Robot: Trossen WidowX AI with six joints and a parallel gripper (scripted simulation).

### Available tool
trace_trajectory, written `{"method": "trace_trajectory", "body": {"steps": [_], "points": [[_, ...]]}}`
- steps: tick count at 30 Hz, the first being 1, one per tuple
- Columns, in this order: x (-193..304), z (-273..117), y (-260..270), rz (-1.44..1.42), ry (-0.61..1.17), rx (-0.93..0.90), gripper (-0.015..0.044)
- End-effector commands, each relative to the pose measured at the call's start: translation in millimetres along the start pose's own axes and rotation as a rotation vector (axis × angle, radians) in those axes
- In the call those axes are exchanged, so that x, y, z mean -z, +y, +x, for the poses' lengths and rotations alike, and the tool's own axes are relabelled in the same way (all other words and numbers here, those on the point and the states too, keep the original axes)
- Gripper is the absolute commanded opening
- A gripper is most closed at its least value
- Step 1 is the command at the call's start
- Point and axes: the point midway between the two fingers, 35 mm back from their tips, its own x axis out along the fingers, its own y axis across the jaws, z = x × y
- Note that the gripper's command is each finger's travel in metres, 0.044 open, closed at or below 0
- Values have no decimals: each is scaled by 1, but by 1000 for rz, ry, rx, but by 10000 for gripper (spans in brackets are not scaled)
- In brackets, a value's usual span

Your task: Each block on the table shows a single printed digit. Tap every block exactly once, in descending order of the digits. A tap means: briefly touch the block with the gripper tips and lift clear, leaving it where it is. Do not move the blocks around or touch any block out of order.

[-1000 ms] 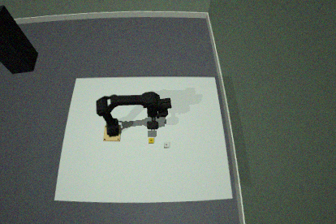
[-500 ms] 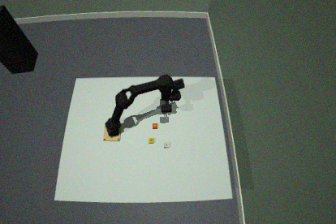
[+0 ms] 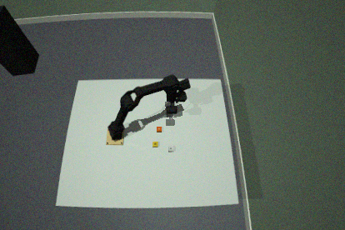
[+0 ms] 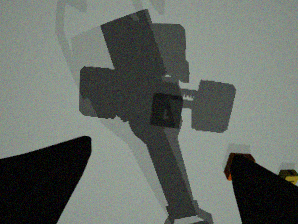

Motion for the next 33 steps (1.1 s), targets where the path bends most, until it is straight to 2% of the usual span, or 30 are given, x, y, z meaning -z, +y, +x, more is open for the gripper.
{"method": "trace_trajectory", "body": {"steps": [1, 6, 12, 19, 33], "points": [[0, -1, 1, 3, 0, -2, 400], [-4, -1, -11, 3, 0, -1, 400], [-19, -2, -115, 3, -2, 6, 400], [-1, -2, -231, 3, 0, 16, 400], [1, -2, -237, 3, 0, 16, 400]]}}
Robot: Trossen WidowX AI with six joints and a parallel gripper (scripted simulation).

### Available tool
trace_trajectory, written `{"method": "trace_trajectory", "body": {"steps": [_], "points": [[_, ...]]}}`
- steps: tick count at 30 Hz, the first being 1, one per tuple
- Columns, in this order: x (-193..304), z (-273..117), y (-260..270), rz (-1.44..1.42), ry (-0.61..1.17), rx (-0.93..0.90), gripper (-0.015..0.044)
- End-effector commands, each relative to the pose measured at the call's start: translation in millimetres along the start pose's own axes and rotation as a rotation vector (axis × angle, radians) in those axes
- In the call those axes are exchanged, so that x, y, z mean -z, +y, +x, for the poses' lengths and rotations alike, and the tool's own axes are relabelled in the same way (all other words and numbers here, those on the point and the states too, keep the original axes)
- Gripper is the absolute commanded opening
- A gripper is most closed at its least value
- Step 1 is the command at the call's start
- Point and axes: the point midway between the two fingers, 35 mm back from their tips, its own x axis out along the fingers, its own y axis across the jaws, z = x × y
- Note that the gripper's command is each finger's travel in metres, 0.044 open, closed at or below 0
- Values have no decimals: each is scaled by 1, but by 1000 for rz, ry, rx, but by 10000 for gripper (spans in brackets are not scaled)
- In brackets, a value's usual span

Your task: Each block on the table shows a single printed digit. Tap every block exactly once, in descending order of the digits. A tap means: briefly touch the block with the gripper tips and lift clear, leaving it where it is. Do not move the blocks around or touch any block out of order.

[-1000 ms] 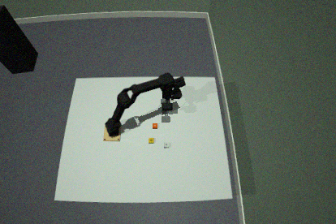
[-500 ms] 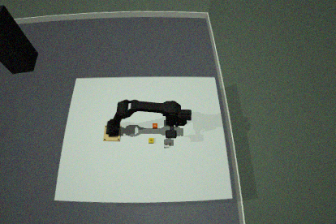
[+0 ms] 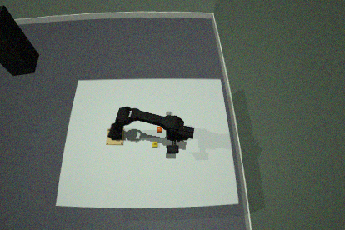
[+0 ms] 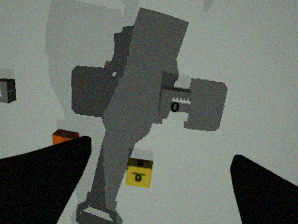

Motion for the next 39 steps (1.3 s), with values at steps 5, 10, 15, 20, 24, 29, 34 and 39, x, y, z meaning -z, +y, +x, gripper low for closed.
{"method": "trace_trajectory", "body": {"steps": [5, 10, 15, 20, 24, 29, 34, 39], "points": [[0, 1, 0, -3, -1, -2, 400], [2, 0, 0, -3, -1, -2, 400], [48, -4, 3, -4, 3, -2, 400], [96, 1, 9, -4, 6, -2, 400], [98, 1, 10, -4, 6, -2, 400], [95, 35, 9, -4, 6, -2, 295], [98, 82, 10, -4, 6, -2, 164], [98, 82, 10, -4, 6, -2, 32]]}}
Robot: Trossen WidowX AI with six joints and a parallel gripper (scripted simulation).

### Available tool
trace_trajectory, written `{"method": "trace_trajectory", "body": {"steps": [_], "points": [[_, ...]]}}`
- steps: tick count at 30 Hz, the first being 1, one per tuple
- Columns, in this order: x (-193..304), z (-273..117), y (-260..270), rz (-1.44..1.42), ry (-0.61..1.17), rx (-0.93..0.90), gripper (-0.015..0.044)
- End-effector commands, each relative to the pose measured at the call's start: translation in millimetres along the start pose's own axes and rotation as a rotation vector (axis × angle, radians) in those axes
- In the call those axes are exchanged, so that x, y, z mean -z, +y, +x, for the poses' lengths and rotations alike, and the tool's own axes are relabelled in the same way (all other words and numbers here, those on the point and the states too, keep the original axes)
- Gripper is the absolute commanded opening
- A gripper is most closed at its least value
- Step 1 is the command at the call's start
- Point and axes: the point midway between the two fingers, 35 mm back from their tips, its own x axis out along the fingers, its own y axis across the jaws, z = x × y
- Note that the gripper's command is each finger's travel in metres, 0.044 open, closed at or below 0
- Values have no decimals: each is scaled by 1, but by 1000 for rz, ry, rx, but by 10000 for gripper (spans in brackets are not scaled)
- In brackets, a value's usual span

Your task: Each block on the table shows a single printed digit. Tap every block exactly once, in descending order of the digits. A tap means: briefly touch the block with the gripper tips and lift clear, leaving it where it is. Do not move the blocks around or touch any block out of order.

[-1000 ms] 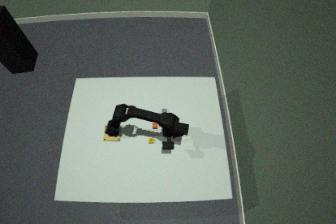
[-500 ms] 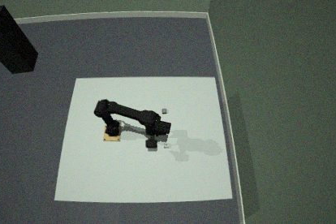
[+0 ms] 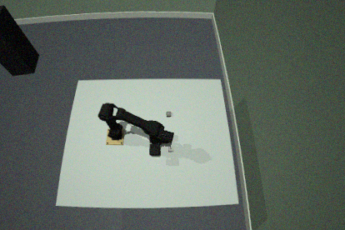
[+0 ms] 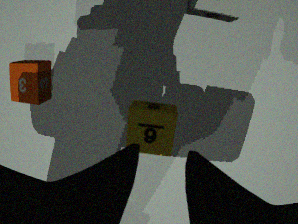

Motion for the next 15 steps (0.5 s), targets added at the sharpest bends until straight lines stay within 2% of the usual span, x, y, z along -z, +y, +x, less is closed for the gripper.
{"method": "trace_trajectory", "body": {"steps": [1, 15], "points": [[-1, 3, 0, -3, -11, 1, 20], [-1, 10, 0, -3, -11, 1, 20]]}}
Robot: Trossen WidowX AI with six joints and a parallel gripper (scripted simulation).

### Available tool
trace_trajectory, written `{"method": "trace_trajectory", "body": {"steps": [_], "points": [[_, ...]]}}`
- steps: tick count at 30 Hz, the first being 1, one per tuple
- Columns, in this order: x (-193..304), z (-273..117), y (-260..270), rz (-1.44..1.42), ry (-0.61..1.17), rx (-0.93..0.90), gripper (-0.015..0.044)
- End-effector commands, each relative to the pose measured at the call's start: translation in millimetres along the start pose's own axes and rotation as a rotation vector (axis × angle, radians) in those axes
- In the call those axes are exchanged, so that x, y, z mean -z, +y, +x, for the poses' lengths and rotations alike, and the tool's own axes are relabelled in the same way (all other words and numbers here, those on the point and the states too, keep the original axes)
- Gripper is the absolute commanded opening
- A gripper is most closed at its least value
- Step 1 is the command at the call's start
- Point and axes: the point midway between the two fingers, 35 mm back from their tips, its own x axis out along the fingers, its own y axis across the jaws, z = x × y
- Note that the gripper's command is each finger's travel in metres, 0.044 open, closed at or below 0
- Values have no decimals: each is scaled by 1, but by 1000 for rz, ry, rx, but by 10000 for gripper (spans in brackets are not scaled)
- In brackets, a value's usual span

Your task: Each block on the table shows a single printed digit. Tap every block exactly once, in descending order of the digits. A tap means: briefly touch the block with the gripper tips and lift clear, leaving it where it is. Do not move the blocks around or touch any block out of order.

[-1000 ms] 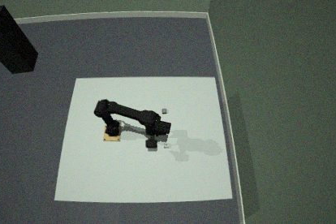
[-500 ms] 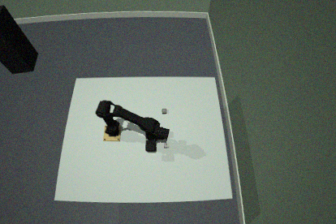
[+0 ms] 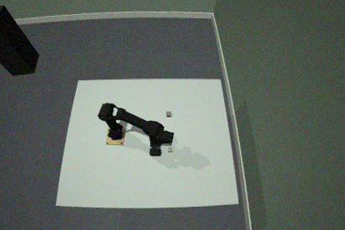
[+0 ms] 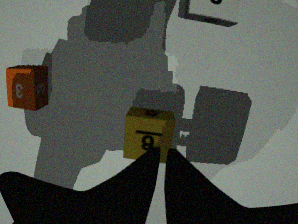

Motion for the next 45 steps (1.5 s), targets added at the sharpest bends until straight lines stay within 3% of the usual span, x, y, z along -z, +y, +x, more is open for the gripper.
{"method": "trace_trajectory", "body": {"steps": [1, 21, 25, 31, 37, 42, 45], "points": [[1, 7, 0, -4, 5, -2, 20], [2, 28, 1, -4, 5, -2, 20], [1, 1, 0, -3, 5, -2, 20], [0, -10, 0, -4, 5, -2, 20], [1, -80, 0, -4, 5, -3, 20], [0, -83, 2, -4, 5, -3, 20], [-7, -83, 30, -10, 3, -4, 20]]}}
